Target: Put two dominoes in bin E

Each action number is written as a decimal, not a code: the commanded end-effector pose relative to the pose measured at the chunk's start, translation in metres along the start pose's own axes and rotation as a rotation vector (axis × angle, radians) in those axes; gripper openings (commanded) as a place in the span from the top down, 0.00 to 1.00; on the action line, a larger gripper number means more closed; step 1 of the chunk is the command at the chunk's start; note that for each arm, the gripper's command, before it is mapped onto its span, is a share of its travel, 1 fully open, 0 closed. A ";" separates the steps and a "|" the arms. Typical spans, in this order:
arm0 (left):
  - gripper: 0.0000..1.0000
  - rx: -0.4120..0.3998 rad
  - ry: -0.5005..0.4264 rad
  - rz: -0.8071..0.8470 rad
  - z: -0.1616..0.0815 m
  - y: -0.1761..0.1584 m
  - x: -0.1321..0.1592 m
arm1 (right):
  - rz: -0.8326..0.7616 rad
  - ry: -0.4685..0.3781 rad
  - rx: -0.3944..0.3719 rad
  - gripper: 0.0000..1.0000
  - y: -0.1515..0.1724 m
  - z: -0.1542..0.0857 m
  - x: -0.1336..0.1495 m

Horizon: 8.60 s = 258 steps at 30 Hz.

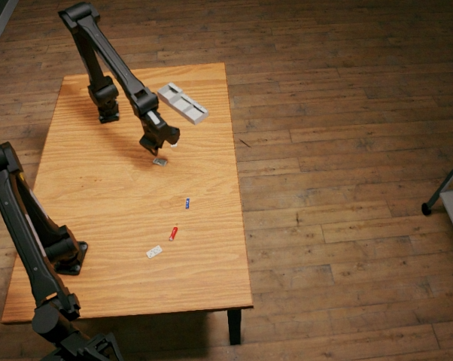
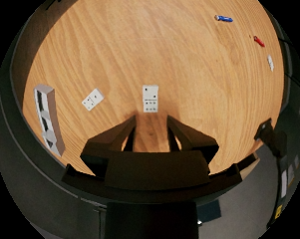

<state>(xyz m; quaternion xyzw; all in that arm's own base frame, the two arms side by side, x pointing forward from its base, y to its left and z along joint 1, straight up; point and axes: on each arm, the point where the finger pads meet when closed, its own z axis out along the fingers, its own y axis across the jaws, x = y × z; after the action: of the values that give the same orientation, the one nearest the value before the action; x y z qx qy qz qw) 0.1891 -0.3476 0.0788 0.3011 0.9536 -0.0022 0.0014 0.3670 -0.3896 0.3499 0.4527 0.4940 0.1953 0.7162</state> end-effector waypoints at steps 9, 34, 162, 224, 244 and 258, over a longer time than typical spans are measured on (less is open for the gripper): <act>0.61 -0.001 -0.004 -0.015 0.004 0.003 0.003 | -0.010 -0.016 -0.010 0.00 0.006 0.001 -0.010; 0.61 -0.007 0.008 -0.015 0.009 0.005 0.004 | -0.010 -0.016 -0.010 0.00 0.006 0.001 -0.010; 0.80 0.023 -0.051 -0.008 0.038 -0.013 -0.019 | -0.010 -0.016 -0.010 0.00 0.006 0.001 -0.010; 0.80 0.003 -0.011 -0.008 0.008 -0.002 0.003 | -0.010 -0.016 -0.010 0.00 0.006 0.001 -0.010; 0.80 0.004 -0.012 -0.008 0.008 -0.002 0.004 | -0.010 -0.016 -0.010 0.00 0.006 0.001 -0.010; 0.80 0.017 -0.039 -0.008 -0.014 -0.010 -0.015 | -0.010 -0.016 -0.010 0.00 0.006 0.001 -0.010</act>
<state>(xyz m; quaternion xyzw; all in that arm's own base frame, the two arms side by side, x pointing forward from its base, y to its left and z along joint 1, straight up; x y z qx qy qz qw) 0.1866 -0.3445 0.0705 0.2997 0.9540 -0.0014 0.0006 0.3670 -0.3896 0.3499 0.4527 0.4940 0.1953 0.7162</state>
